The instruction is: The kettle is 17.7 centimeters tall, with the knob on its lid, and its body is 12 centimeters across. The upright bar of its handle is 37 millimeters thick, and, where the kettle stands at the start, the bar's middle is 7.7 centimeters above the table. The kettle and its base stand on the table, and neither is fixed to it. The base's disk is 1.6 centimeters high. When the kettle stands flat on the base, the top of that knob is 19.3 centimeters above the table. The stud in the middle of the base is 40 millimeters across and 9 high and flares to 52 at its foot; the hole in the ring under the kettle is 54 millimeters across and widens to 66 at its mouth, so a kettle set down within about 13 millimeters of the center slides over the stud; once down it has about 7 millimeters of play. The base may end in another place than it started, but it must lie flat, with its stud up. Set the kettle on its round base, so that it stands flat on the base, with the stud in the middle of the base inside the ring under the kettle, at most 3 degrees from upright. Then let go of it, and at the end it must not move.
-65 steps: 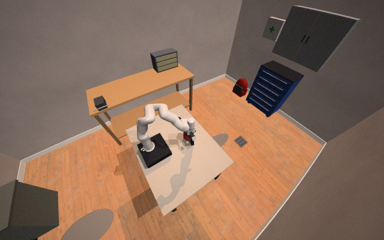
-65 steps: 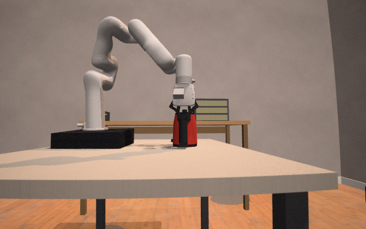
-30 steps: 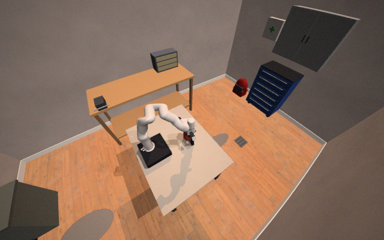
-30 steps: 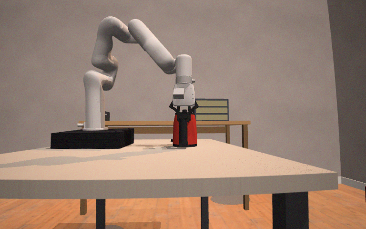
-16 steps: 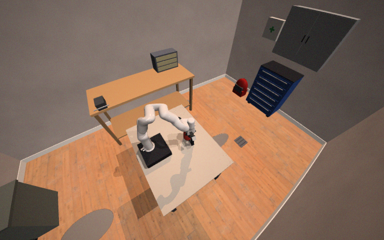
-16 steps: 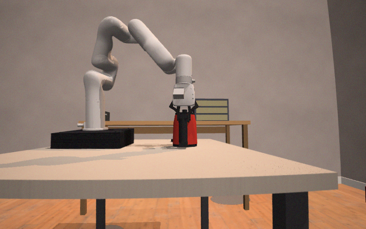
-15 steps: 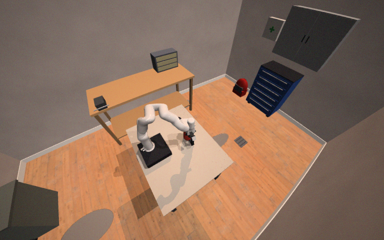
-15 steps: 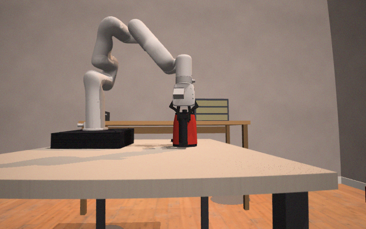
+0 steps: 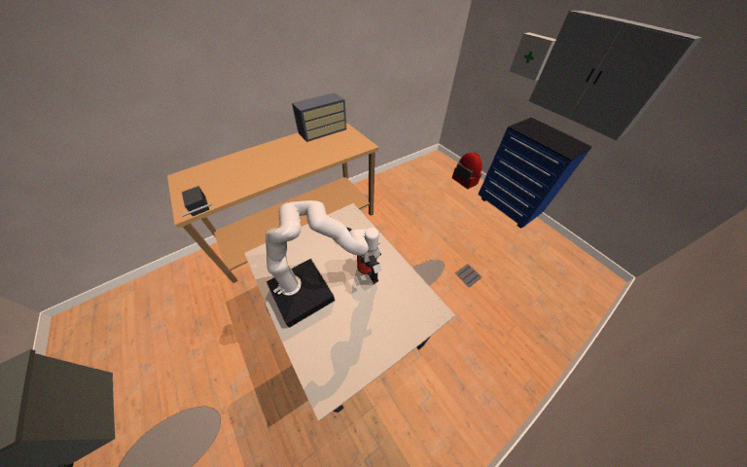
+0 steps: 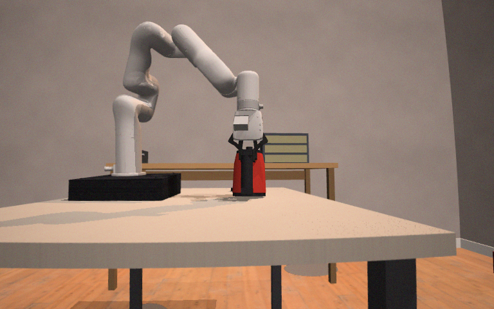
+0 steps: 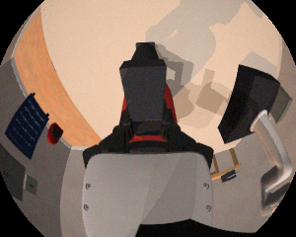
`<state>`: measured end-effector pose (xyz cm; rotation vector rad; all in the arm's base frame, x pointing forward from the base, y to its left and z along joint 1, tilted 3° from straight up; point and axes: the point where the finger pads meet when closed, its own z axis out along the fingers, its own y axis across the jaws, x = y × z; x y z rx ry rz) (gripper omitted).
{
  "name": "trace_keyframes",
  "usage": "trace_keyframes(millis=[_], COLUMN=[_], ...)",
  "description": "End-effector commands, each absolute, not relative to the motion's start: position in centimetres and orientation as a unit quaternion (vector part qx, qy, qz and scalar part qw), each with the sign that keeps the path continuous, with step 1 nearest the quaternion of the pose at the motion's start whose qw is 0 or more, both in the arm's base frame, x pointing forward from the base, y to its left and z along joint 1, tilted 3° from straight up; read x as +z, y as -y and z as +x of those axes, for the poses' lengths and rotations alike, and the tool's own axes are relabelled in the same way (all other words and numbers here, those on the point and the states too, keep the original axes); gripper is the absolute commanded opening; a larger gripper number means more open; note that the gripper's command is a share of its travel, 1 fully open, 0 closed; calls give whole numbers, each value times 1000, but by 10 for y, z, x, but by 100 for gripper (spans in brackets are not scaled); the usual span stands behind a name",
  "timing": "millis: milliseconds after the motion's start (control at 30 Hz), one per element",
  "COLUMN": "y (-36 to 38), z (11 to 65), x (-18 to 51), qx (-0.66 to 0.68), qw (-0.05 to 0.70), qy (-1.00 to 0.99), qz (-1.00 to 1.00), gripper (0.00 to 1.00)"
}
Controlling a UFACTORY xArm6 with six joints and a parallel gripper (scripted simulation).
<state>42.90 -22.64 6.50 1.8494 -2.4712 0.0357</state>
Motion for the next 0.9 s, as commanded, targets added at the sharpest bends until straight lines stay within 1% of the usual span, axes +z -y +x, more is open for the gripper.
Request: trace_keyframes(millis=[0, 867], y=[227, 225], z=[431, 432], x=[75, 104], qx=[14, 14], qw=[26, 26], qy=[800, 800], qz=[599, 599], gripper=[0, 0])
